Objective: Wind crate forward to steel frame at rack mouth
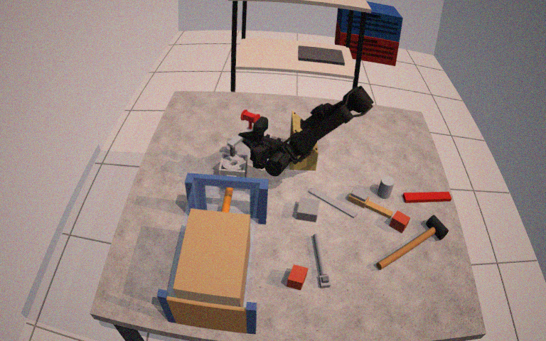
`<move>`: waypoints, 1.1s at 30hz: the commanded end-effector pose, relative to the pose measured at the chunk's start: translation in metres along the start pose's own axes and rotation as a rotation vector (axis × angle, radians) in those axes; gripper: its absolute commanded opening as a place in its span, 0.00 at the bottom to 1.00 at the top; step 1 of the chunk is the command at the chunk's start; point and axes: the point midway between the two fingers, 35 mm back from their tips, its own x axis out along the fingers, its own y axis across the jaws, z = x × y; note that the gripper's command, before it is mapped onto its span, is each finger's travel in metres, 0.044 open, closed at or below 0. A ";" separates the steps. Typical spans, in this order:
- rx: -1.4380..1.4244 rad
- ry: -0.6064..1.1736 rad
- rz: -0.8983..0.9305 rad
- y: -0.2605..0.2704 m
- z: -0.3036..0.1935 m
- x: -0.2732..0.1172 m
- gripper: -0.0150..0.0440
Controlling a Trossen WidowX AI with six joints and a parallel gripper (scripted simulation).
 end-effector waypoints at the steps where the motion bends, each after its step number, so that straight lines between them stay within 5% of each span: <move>1: 0.007 0.001 -0.013 0.003 0.000 0.000 0.25; 33: 0.008 0.002 -0.012 0.022 0.002 -0.005 0.25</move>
